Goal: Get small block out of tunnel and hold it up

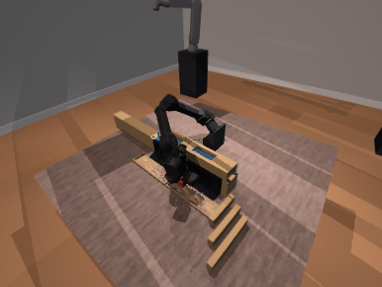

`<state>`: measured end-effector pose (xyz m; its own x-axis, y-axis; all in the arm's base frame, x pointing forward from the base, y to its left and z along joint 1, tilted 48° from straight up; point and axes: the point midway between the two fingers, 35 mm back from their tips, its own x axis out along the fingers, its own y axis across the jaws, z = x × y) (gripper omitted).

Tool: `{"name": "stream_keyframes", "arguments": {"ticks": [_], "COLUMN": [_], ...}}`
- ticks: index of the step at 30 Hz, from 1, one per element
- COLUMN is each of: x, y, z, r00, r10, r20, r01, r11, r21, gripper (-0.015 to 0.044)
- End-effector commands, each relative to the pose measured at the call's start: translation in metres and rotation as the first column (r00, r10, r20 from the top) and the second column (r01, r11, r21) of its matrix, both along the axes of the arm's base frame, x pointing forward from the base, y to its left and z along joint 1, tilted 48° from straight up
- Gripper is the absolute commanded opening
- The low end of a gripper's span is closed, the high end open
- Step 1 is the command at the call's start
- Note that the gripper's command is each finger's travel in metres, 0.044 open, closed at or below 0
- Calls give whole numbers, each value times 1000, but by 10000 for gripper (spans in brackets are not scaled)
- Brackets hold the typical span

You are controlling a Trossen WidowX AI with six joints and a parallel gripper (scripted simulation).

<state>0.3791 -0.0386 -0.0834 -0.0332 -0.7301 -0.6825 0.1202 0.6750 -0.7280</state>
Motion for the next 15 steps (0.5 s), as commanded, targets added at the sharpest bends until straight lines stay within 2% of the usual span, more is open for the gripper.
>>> {"name": "stream_keyframes", "arguments": {"ticks": [1,4,8,15], "x": [0,0,2,9], "y": [0,0,5,29], "z": [0,0,4,22], "r00": [1000,1000,1000,1000], "r10": [-1,-1,-1,1], "r20": [0,0,0,-2], "r01": [1,1,1,-1], "r11": [1000,1000,1000,1000], "r21": [0,0,2,8], "gripper": [131,111,6,0]}}
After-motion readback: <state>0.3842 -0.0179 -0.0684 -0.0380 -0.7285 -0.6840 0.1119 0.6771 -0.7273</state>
